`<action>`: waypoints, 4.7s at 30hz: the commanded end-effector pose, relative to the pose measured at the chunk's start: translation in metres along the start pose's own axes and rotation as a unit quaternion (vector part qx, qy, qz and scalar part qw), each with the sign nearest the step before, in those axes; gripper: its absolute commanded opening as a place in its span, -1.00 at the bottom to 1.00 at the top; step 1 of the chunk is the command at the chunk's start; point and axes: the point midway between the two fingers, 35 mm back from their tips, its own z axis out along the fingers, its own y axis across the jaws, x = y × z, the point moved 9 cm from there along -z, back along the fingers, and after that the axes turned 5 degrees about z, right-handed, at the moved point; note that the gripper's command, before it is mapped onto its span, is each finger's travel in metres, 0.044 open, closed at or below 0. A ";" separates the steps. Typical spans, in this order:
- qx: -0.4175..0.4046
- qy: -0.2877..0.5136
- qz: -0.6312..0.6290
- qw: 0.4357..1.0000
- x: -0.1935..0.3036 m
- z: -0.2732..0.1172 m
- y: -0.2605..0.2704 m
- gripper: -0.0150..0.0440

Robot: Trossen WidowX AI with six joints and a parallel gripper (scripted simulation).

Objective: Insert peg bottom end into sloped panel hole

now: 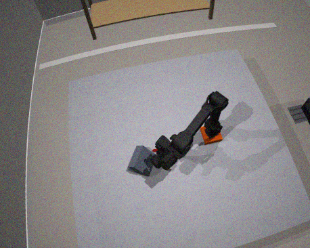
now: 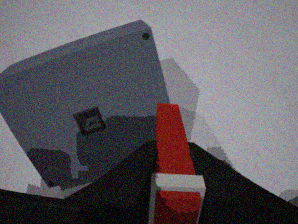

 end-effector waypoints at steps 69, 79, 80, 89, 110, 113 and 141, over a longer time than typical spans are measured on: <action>-0.090 -0.069 -0.158 0.981 0.050 0.012 0.015 -0.49; -0.092 -0.070 -0.159 0.981 0.050 0.014 0.015 -0.49; -0.092 -0.070 -0.159 0.981 0.050 0.014 0.015 -0.49; -0.092 -0.070 -0.159 0.980 0.049 0.022 0.018 -0.49; -0.092 -0.071 -0.159 0.980 0.048 0.038 0.019 -0.49; -0.093 -0.072 -0.158 0.981 0.047 0.037 0.020 -0.49; -0.095 -0.074 -0.153 0.981 0.049 0.037 0.018 -0.49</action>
